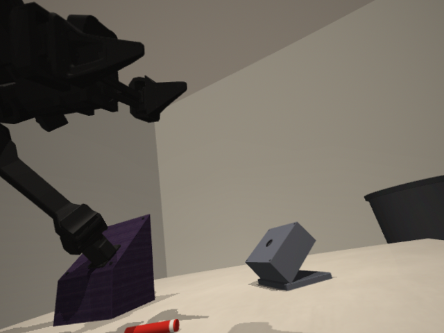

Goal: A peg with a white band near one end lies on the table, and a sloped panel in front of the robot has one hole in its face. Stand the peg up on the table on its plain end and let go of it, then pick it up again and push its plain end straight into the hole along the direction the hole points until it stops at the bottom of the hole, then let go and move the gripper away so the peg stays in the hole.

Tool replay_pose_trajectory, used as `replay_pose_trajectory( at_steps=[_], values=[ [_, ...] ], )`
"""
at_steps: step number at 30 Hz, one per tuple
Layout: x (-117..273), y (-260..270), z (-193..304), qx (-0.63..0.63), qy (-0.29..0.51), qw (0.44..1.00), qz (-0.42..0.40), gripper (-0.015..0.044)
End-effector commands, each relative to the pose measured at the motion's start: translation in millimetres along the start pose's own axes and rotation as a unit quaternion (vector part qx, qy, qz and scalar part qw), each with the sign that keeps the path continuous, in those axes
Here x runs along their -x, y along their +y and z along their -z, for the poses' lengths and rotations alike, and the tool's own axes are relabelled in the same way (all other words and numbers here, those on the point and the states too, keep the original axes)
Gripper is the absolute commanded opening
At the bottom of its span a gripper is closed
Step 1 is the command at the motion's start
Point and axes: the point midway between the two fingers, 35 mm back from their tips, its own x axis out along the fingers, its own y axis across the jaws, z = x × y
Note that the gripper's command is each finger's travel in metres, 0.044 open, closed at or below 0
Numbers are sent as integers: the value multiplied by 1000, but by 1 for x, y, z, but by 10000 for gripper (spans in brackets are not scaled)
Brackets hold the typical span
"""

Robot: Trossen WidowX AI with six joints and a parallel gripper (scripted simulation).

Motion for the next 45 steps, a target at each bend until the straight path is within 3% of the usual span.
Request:
replay_pose_trajectory(
  at_steps=[1,14,28,40,45],
  values=[
    [-11,11,27,-21,63,998,-4,440],
    [-23,51,118,-48,277,960,-3,440],
    [3,84,197,5,485,874,23,440],
    [38,94,236,112,614,780,58,440],
    [42,94,238,128,625,768,62,440]
  ],
)
